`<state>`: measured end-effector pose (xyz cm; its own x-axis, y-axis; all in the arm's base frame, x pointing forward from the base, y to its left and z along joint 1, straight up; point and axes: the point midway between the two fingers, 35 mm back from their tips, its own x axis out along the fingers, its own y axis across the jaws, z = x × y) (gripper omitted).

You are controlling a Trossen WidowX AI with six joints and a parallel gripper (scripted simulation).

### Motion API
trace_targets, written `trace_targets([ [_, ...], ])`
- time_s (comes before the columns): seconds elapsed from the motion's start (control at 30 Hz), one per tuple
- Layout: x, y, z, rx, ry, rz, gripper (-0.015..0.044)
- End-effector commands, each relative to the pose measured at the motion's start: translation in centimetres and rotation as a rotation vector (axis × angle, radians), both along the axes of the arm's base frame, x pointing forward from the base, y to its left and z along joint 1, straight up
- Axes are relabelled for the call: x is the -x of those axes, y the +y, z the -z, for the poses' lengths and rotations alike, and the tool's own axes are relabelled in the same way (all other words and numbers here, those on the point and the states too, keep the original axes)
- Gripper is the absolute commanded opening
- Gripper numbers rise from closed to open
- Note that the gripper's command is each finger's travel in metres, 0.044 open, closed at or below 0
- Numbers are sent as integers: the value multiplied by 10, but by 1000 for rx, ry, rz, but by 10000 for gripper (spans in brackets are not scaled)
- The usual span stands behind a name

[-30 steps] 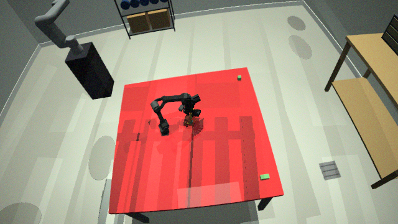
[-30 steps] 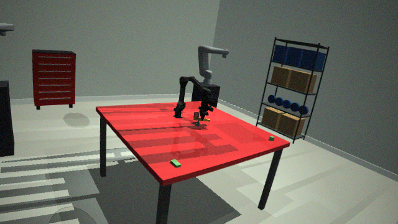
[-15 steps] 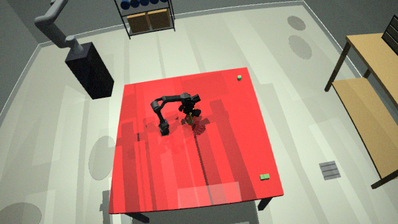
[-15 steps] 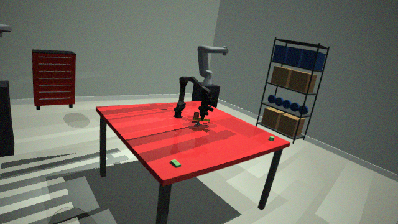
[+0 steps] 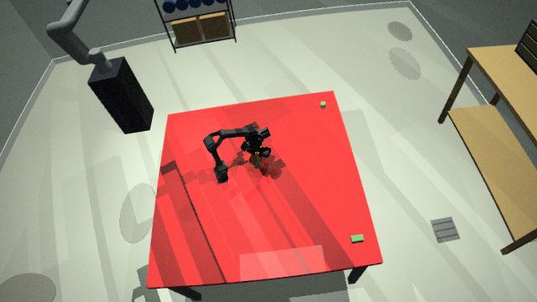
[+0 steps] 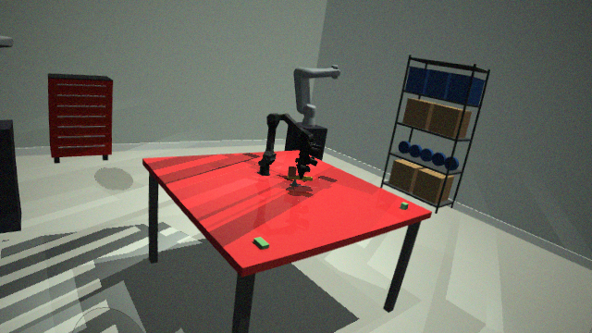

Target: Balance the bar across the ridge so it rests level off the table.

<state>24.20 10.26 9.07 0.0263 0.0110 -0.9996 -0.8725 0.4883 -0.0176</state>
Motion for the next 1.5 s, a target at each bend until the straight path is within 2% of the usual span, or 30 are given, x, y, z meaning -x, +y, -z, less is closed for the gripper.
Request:
trace_targets([
  [0.0, 0, 0, 0, 0, 0, 0, 185],
  [0.27, 0, 0, 0, 0, 0, 0, 185],
  [0.6, 0, 0, 0, 0, 0, 0, 440],
  [0.73, -1, 1, -8, 0, 0, 0, 440],
  [1.0, 2, -1, -98, 0, 0, 0, 440],
  [1.47, 3, -1, -100, 0, 0, 0, 440],
])
